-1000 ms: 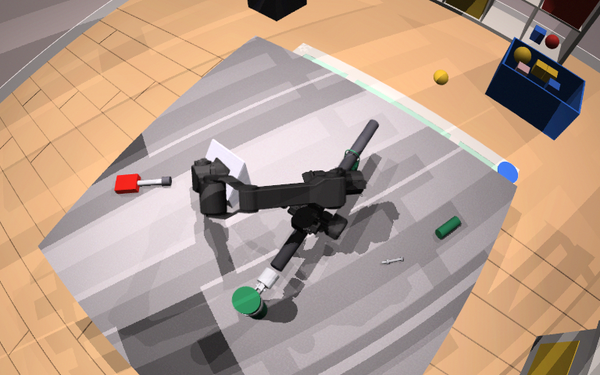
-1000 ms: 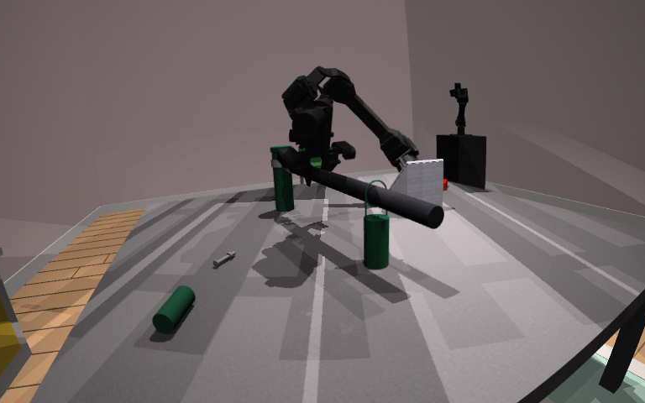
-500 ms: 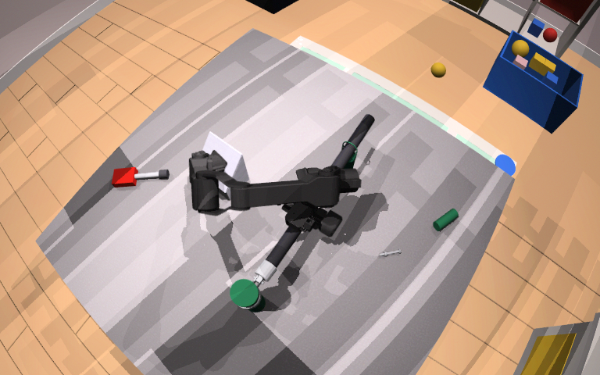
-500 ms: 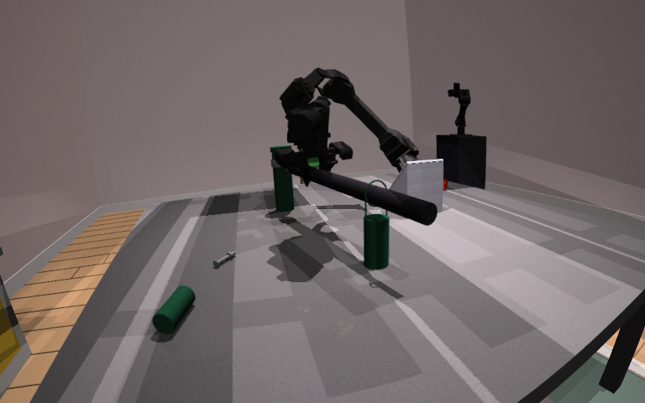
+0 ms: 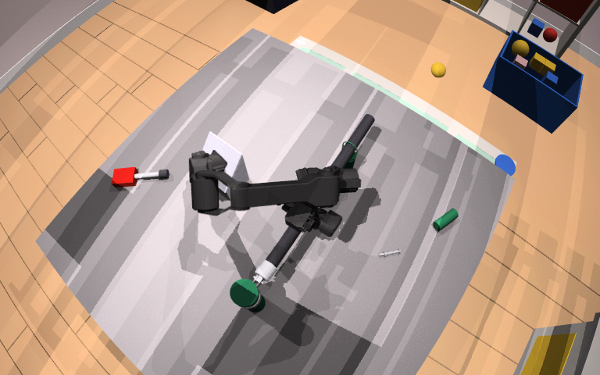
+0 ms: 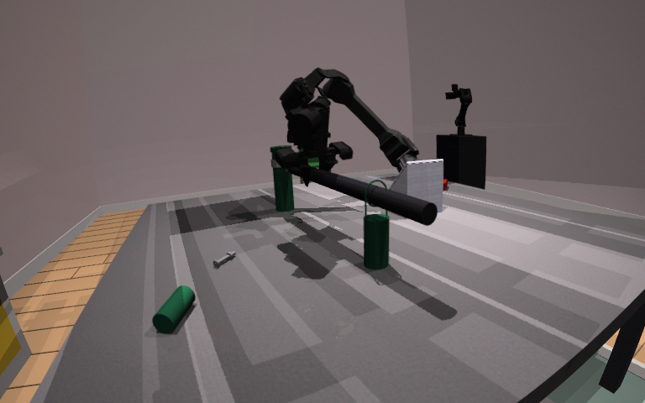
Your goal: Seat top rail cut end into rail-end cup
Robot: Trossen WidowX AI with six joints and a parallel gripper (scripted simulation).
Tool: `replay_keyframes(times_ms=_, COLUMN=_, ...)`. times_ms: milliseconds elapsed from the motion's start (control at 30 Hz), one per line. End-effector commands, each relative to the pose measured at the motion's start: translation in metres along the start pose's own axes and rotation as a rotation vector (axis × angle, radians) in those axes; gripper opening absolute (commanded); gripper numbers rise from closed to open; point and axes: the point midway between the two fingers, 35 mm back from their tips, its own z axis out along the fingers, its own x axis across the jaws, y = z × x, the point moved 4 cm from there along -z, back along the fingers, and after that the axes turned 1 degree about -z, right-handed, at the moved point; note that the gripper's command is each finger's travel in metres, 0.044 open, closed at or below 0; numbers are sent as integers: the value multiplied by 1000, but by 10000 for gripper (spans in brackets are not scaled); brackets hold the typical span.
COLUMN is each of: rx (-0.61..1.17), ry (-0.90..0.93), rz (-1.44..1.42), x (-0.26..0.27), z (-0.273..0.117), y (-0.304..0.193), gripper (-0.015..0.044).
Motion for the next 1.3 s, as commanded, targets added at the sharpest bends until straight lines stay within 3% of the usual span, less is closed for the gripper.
replay_keyframes(times_ms=0, rx=-12, ry=8, rz=-1, x=0, z=-1, y=5, gripper=0)
replay_keyframes(times_ms=1267, rx=-5, ry=0, rz=1, x=0, z=-1, y=1, gripper=0)
